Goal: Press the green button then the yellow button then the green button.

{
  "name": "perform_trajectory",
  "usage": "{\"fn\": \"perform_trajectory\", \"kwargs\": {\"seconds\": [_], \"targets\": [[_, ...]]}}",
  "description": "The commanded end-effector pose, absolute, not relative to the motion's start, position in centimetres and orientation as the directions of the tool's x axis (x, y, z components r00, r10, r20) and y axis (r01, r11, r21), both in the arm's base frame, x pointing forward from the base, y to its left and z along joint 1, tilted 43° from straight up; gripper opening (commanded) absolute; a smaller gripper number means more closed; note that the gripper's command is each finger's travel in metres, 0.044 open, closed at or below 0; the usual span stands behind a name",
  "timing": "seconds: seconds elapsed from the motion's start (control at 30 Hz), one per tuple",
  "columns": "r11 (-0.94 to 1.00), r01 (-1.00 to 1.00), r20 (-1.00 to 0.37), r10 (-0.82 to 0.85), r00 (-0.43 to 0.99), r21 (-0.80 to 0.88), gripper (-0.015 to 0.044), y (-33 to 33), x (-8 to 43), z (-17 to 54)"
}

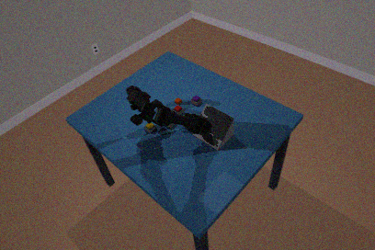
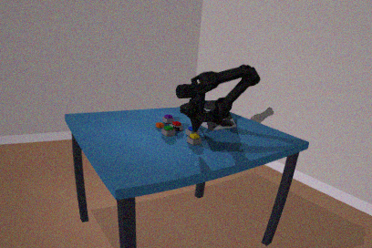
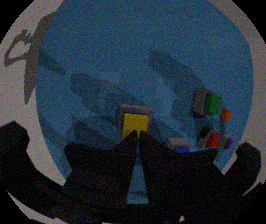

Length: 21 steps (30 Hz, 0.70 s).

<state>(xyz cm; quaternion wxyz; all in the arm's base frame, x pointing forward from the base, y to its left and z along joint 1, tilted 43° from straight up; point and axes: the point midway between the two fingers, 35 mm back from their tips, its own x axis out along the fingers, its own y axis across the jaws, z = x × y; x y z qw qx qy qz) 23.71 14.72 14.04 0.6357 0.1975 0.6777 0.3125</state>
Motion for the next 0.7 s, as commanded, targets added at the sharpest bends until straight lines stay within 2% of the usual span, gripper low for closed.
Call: {"fn": "perform_trajectory", "kwargs": {"seconds": [0.0, 0.27, 0.43, 0.67], "targets": [[0.723, -0.139, -0.736, 0.667, -0.112, 0.676, 0.0020, 14.1, 23.9, 15.1], [0.726, -0.138, -0.739, 0.665, -0.113, 0.674, 0.0020, 10.1, 24.6, 19.4], [0.725, -0.138, -0.738, 0.665, -0.113, 0.674, 0.0020, 10.0, 24.6, 19.5], [0.734, -0.139, -0.747, 0.656, -0.108, 0.665, 0.0020, 4.6, 29.6, 14.1]]}}
